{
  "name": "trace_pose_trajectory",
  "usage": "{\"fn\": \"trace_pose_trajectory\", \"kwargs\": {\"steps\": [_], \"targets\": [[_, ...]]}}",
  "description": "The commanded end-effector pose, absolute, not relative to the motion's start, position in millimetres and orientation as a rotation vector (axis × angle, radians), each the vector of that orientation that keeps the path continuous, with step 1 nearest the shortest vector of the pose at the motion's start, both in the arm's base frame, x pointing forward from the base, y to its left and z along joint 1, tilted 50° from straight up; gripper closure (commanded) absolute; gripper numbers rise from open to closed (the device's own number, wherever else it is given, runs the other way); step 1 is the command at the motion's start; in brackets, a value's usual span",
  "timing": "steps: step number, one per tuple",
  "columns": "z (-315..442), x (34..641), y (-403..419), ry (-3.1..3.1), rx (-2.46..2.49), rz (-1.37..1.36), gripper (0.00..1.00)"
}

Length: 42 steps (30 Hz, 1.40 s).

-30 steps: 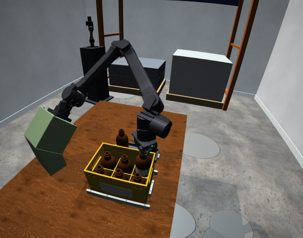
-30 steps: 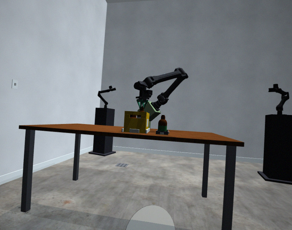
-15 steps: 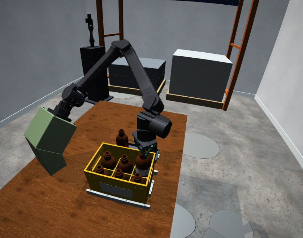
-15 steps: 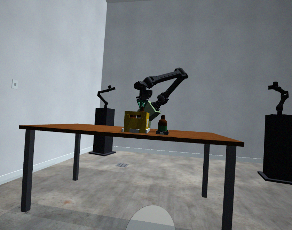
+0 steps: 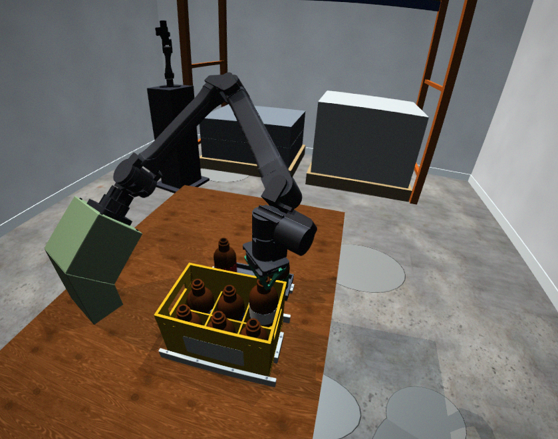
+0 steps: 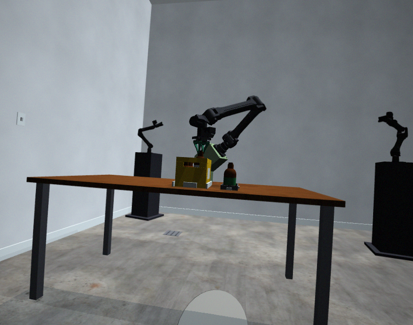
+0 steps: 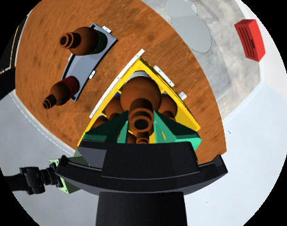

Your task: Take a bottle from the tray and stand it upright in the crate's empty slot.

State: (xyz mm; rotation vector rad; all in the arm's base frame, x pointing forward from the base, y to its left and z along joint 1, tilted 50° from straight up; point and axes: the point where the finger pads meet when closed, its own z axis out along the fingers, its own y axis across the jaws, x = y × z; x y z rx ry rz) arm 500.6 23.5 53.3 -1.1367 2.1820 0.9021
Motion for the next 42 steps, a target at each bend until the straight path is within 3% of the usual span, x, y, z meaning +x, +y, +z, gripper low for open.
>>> {"fn": "trace_pose_trajectory", "kwargs": {"steps": [1, 42], "targets": [[61, 508, 18, 2.174, -1.124, 0.873, 1.0], [40, 511, 40, 2.177, -1.123, 0.881, 1.0]]}}
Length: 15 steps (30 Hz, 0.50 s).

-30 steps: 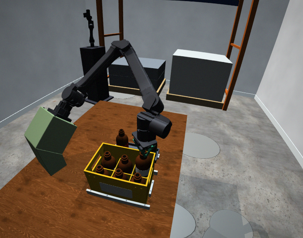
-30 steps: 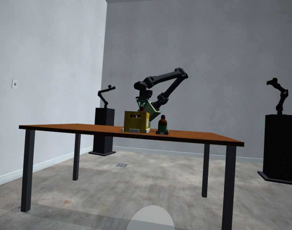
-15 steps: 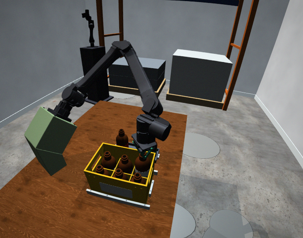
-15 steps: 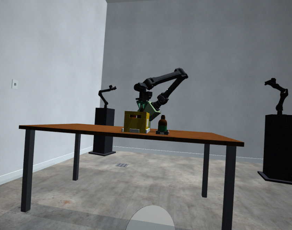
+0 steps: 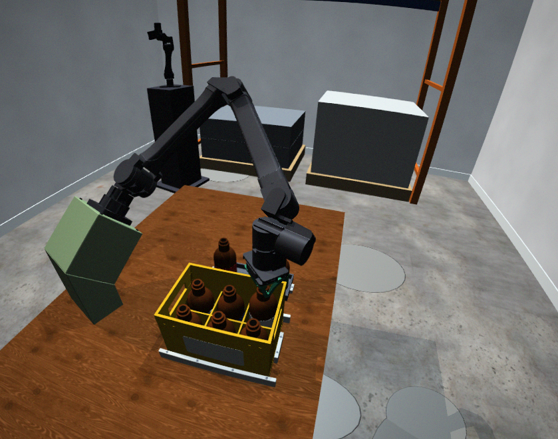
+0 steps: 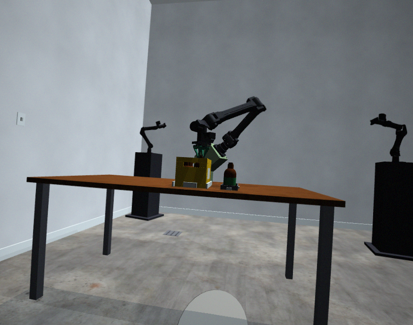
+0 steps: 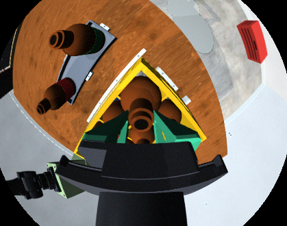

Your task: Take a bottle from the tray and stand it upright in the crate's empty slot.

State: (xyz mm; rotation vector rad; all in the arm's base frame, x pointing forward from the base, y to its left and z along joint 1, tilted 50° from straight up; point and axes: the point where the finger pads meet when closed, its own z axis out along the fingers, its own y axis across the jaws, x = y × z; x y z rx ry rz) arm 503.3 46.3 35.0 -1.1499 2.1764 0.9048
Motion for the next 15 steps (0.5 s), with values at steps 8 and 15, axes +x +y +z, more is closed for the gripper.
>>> {"fn": "trace_pose_trajectory", "kwargs": {"steps": [8, 15], "targets": [[45, 520, 33, 2.168, -1.107, 0.85, 1.0], [31, 510, 54, 2.176, -1.135, 0.89, 1.0]]}}
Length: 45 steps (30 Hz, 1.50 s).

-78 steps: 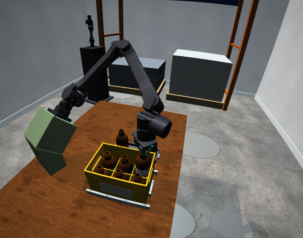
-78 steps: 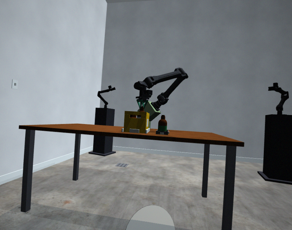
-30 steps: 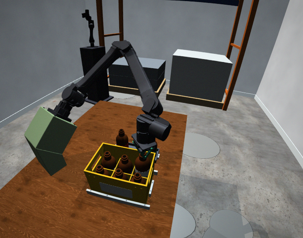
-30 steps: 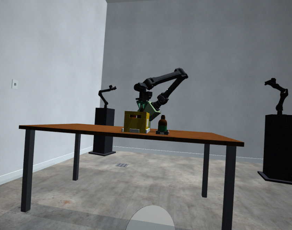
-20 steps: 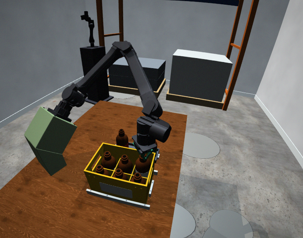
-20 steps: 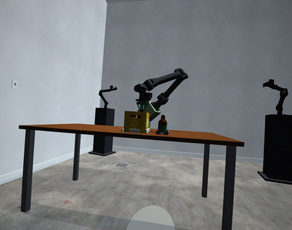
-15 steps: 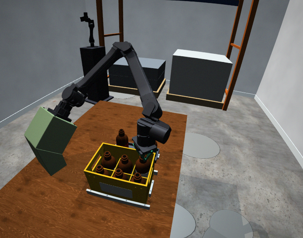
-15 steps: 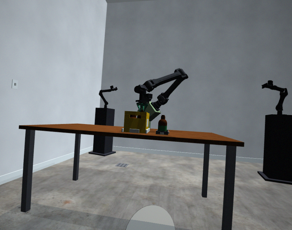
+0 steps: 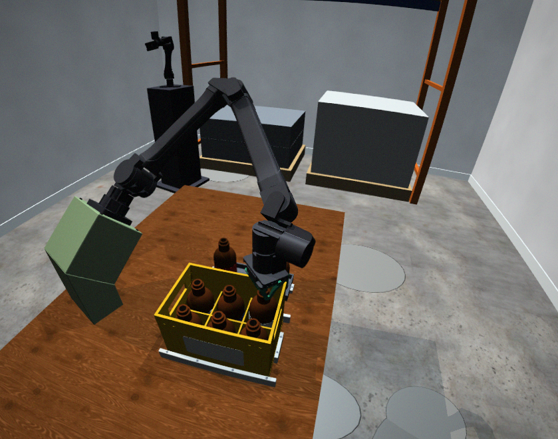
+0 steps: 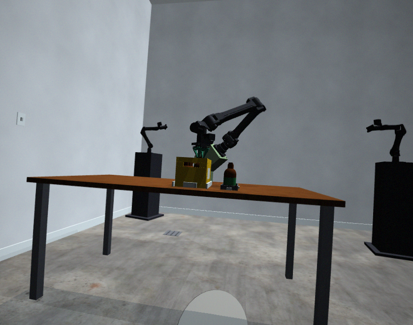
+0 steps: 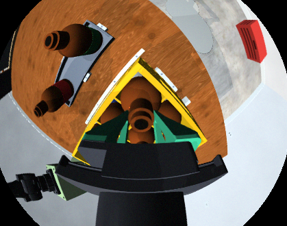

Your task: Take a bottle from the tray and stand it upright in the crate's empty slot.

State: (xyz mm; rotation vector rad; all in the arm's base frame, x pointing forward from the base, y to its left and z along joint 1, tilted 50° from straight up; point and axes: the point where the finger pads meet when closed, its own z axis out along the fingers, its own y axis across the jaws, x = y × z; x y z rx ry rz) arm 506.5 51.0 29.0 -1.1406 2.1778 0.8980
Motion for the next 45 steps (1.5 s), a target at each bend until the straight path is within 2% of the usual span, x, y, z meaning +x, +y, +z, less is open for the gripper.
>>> {"fn": "trace_pose_trajectory", "kwargs": {"steps": [1, 45], "targets": [[32.4, 511.3, 54.1, 2.173, -1.137, 0.888, 1.0], [33.3, 513.4, 47.0, 2.178, -1.12, 0.88, 1.0]]}}
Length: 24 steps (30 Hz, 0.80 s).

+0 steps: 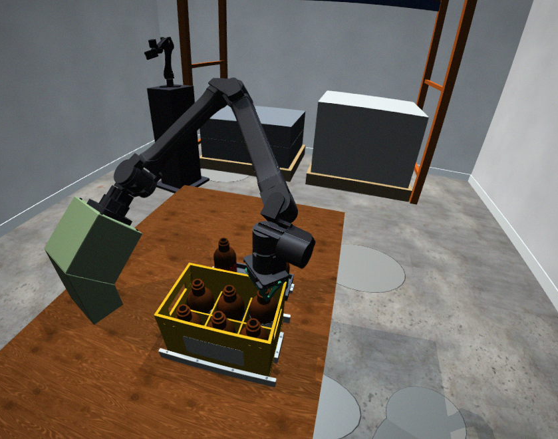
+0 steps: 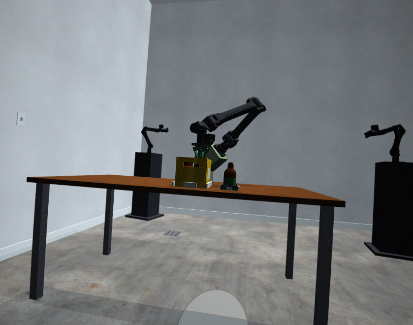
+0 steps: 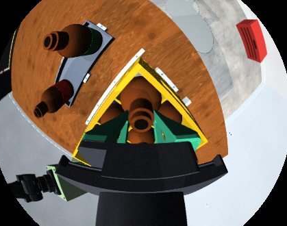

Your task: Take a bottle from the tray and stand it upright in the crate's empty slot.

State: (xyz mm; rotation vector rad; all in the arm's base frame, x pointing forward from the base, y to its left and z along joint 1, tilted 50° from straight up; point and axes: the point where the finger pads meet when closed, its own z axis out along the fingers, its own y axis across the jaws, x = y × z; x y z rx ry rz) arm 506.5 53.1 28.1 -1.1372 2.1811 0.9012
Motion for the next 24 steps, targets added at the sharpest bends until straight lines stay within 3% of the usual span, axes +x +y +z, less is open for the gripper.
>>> {"fn": "trace_pose_trajectory", "kwargs": {"steps": [1, 24], "targets": [[33.3, 513.4, 47.0, 2.178, -1.12, 0.88, 1.0], [29.8, 512.9, 54.1, 2.175, -1.13, 0.885, 1.0]]}}
